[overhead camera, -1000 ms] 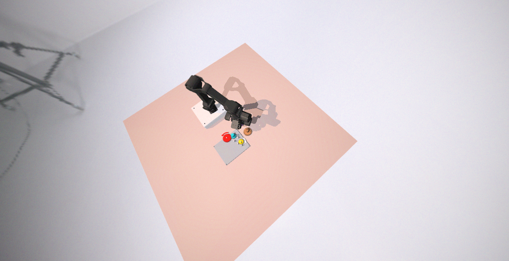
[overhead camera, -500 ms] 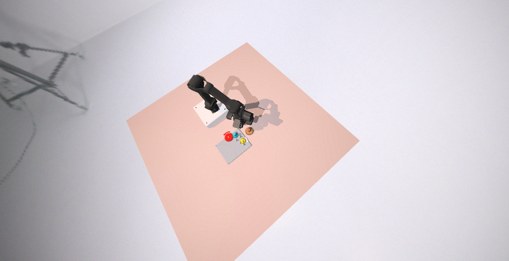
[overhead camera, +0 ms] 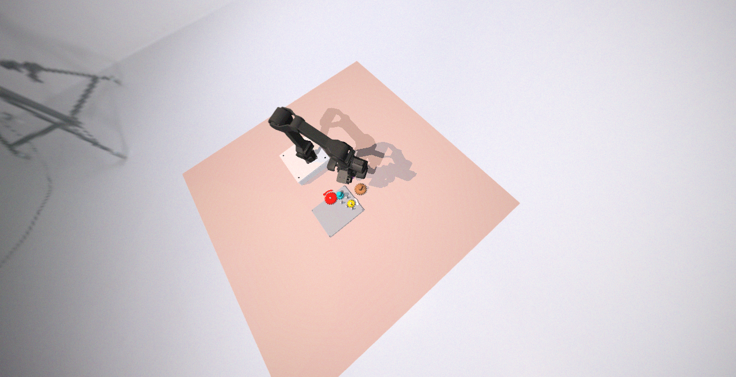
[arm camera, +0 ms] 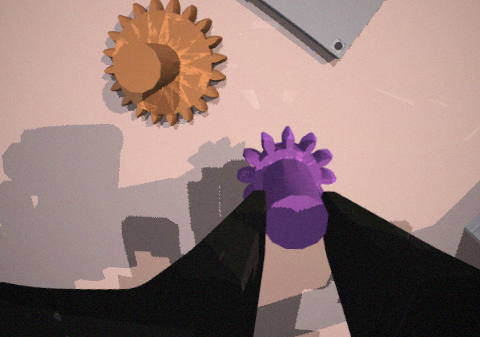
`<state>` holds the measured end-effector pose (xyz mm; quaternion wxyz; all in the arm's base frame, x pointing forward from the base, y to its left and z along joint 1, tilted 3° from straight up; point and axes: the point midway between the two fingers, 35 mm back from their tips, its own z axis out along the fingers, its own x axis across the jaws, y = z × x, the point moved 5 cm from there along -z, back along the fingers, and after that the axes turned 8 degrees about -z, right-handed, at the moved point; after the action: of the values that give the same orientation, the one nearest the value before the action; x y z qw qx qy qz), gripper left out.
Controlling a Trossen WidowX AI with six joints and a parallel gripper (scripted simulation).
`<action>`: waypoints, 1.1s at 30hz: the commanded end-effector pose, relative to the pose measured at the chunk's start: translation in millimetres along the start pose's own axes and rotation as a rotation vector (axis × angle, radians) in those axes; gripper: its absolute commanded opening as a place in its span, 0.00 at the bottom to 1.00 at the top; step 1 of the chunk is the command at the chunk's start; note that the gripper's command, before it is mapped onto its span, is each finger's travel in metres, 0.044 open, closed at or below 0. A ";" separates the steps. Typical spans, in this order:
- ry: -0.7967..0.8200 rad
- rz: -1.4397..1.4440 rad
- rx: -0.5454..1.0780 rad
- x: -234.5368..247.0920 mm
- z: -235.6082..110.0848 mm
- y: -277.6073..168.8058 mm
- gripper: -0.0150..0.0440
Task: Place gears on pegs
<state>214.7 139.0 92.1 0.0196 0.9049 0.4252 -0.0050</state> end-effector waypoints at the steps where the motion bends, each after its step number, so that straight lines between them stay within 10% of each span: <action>1: 0.017 -0.004 -0.008 2.0 -12.8 0.9 0.25; 33: 0.009 0.007 0.000 -3.8 -90.9 -2.3 0.25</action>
<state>211.4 141.5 172.2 0.0204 0.9054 0.4240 -0.0086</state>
